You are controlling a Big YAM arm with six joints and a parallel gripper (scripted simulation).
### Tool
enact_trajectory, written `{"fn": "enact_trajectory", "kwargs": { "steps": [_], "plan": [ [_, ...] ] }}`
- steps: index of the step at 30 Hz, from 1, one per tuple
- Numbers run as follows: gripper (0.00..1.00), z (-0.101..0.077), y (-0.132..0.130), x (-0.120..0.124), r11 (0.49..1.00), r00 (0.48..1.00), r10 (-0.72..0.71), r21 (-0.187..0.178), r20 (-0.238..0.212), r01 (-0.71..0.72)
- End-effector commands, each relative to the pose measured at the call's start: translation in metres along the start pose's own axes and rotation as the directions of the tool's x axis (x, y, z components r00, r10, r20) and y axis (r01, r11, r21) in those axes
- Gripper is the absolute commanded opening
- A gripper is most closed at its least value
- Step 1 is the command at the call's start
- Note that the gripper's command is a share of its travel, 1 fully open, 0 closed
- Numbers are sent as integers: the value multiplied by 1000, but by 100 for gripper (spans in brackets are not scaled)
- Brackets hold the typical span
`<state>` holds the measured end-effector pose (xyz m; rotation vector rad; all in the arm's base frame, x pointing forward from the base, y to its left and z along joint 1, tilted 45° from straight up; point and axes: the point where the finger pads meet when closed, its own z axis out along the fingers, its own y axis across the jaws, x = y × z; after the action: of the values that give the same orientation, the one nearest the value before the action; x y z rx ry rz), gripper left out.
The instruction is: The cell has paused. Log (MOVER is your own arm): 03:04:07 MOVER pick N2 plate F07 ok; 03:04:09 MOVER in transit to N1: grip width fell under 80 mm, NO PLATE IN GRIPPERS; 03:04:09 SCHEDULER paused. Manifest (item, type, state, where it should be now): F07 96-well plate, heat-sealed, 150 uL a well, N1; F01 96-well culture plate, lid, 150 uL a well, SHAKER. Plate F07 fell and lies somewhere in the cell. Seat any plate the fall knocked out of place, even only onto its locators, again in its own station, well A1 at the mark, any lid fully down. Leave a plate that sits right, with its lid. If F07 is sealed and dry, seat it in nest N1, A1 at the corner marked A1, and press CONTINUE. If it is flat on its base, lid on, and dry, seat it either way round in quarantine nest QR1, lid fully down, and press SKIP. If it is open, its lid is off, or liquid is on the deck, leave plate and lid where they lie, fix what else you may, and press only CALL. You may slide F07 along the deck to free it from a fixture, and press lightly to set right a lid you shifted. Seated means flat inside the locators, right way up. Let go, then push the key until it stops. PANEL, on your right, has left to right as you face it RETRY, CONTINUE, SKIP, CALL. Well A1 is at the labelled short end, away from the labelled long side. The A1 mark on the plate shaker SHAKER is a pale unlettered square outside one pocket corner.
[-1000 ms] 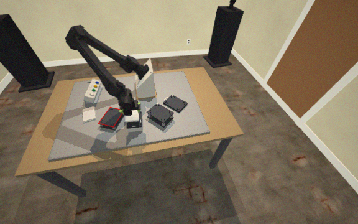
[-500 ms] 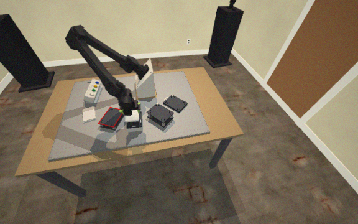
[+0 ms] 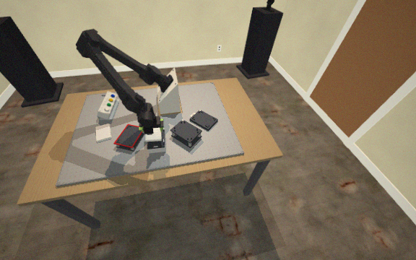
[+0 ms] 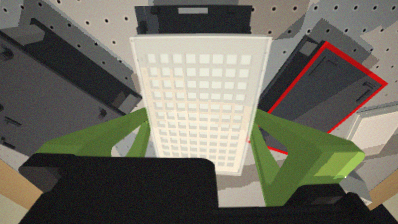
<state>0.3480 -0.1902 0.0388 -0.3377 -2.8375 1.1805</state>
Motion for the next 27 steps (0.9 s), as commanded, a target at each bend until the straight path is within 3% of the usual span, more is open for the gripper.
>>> {"fn": "enact_trajectory", "kwargs": {
  "steps": [1, 8, 12, 18, 22, 27],
  "plan": [
    [0, -16, -6, -22, 1000, 999, 8, 0, 47, -8],
    [0, -16, -6, -22, 1000, 999, 8, 0, 47, -8],
    [0, -12, 7, -29, 1000, 999, 9, -1, 52, -9],
    [0, -11, -9, -26, 999, 998, 40, 0, 40, -40],
    [0, -7, 2, -20, 1000, 999, 10, 0, 30, -10],
    [0, -4, -3, -25, 1000, 1000, 17, 1, 23, -17]
  ]
}}
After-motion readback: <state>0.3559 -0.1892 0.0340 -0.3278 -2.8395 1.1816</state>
